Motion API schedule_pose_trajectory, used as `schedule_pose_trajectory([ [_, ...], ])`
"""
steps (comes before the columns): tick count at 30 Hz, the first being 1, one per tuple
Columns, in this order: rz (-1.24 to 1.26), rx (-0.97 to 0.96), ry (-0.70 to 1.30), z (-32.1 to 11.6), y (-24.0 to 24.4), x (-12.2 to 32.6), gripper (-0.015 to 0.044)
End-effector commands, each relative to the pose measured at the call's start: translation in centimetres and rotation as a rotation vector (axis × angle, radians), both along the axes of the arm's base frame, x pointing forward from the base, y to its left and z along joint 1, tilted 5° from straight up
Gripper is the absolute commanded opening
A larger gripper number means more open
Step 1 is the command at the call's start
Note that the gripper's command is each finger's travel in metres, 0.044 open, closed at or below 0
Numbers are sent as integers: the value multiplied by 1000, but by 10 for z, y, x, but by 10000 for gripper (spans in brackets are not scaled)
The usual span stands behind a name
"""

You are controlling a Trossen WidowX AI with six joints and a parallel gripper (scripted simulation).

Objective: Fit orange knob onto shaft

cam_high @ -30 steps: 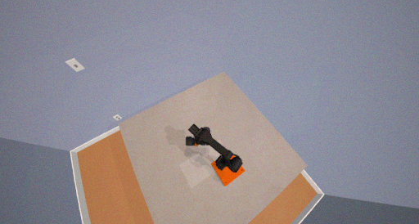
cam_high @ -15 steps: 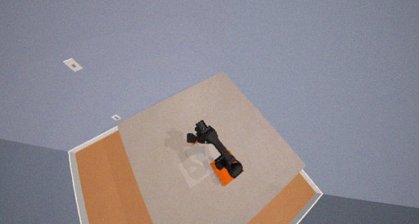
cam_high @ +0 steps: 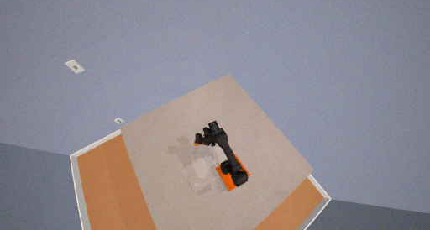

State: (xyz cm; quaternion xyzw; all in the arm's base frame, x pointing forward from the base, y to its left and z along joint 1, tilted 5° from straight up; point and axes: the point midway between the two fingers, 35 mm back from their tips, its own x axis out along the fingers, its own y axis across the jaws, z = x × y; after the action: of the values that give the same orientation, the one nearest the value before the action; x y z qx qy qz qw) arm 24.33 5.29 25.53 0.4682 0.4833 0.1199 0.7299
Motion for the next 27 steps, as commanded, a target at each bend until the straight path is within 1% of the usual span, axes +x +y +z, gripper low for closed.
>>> schedule_pose_trajectory([
  [1,10,43,-37,6,0,0,0],
  [6,11,51,-42,6,0,0,0],
  [17,22,140,-104,2,-2,0,0],
  [27,15,122,-84,1,-2,0,0],
])
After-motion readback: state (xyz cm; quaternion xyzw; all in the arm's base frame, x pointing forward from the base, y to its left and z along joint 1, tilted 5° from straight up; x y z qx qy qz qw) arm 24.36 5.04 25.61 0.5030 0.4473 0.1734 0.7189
